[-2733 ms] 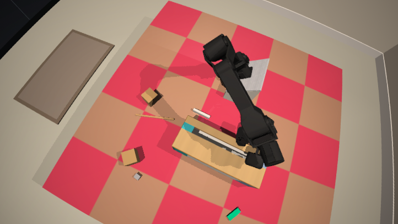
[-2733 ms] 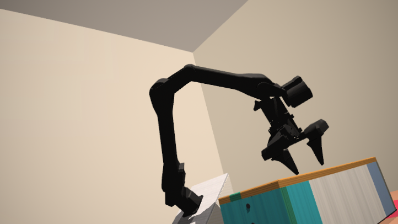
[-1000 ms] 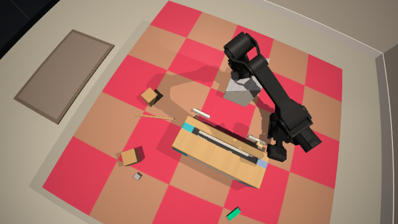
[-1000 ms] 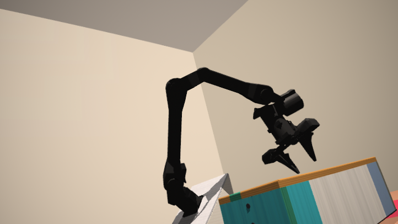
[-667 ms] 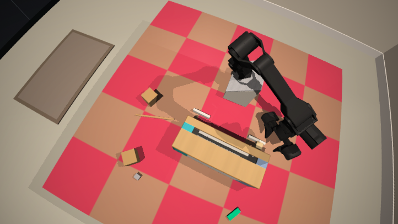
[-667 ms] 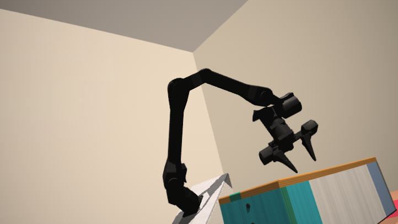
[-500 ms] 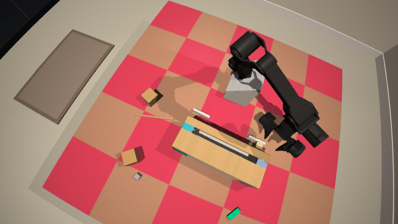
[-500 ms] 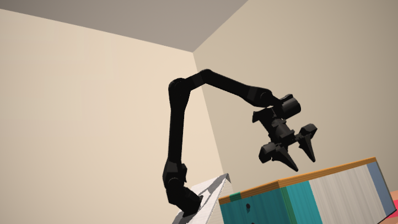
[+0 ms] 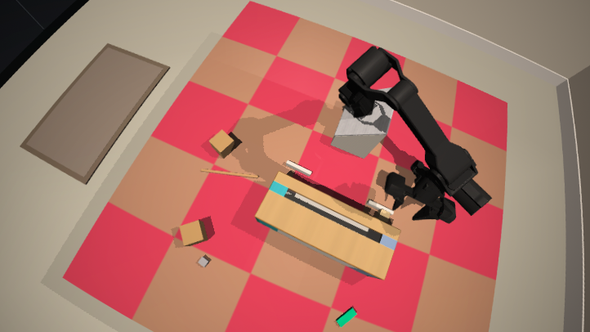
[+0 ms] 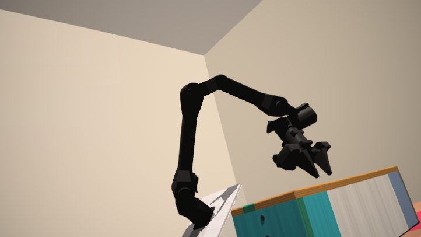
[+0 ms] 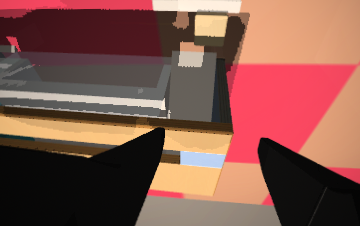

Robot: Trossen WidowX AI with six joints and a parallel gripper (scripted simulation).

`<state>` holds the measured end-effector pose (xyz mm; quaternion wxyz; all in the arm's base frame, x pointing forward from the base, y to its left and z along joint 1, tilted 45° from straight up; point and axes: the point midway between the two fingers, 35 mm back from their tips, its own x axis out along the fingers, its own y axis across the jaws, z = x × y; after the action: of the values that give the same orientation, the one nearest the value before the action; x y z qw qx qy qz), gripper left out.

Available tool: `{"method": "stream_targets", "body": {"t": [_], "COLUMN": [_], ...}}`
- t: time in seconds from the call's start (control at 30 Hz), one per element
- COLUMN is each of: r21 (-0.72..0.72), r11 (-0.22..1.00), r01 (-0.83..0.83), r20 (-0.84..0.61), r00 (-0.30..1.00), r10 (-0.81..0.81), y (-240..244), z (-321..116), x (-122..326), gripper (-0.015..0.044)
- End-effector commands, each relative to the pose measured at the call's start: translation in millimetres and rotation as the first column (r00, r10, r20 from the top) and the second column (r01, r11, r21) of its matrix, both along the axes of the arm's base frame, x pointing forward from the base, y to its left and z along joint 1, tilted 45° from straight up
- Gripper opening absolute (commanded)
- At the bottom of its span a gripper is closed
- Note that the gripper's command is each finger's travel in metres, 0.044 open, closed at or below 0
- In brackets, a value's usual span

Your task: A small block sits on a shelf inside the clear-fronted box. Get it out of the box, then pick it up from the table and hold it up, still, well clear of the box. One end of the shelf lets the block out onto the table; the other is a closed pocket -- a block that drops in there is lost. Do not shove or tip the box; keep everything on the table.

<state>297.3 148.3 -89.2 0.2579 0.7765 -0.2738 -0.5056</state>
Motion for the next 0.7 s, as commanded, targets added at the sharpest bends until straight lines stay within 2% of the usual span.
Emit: {"method": "stream_targets", "body": {"t": [0.0, 0.17, 0.67], "r21": [-0.01, -0.014, -0.014], "r11": [1.0, 1.0, 1.0], "r01": [-0.01, -0.009, -0.009], "r20": [-0.009, -0.008, -0.008], "r00": [1.0, 1.0, 1.0], "r10": [0.009, 0.009, 0.009], "y": [-15, -63, -74], "z": [-17, -65, -77], "x": [0, -9, -9], "gripper": [0.0285, 0.0285, 0.0285]}}
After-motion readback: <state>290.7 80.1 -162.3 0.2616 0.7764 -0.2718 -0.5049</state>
